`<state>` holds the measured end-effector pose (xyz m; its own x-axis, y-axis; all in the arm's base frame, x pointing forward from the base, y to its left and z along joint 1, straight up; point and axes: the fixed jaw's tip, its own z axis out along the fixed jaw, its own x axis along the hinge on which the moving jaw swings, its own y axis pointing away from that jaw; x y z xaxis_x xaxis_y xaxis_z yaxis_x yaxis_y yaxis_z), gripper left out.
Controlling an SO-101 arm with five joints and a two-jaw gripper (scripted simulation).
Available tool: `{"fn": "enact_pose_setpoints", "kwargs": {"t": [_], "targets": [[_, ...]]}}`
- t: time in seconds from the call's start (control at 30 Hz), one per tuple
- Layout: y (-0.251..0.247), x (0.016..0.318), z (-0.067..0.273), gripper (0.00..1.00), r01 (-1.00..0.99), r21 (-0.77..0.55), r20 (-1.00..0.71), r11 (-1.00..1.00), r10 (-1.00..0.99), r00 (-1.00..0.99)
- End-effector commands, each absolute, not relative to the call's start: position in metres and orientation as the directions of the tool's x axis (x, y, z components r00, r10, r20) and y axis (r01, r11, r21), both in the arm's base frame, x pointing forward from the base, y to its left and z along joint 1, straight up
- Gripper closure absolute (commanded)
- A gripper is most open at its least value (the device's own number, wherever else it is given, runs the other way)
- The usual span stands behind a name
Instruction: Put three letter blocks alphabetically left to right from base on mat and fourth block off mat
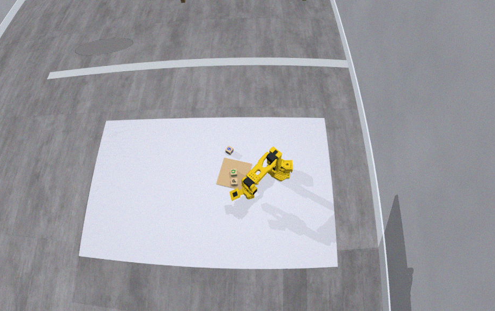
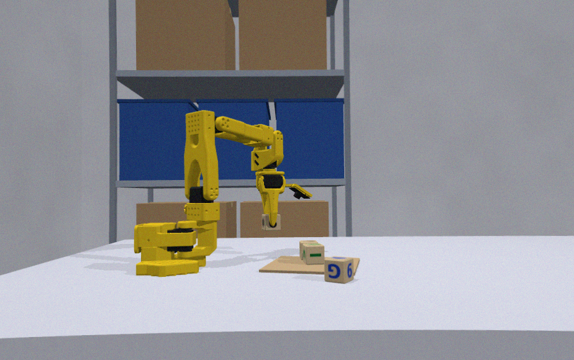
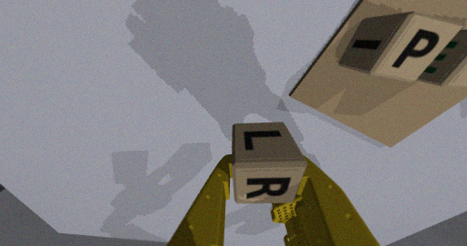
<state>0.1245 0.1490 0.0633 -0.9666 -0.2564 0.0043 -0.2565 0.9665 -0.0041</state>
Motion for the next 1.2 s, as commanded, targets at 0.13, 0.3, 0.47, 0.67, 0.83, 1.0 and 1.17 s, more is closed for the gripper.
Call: {"fn": "enact_pose_setpoints", "kwargs": {"t": [0.13,0.3,0.47,0.67,0.83,1.0,1.17], "targets": [[0.146,0.146,0.084,1.00,-0.371,0.044,-0.113,0.928,-0.364,-0.924],[0.136,0.155,0.084,1.00,-0.460,0.025,-0.118,0.888,-0.454,-0.883],[0.128,0.161,0.083,1.00,-0.516,0.011,-0.120,0.857,-0.511,-0.851],[0.112,0.172,0.083,1.00,-0.628,-0.017,-0.120,0.778,-0.625,-0.771],[0.097,0.180,0.082,1.00,-0.716,-0.041,-0.114,0.697,-0.715,-0.689],[0.087,0.185,0.082,1.00,-0.765,-0.055,-0.108,0.642,-0.765,-0.634],[0.070,0.191,0.081,1.00,-0.837,-0.076,-0.094,0.543,-0.839,-0.536]]}}
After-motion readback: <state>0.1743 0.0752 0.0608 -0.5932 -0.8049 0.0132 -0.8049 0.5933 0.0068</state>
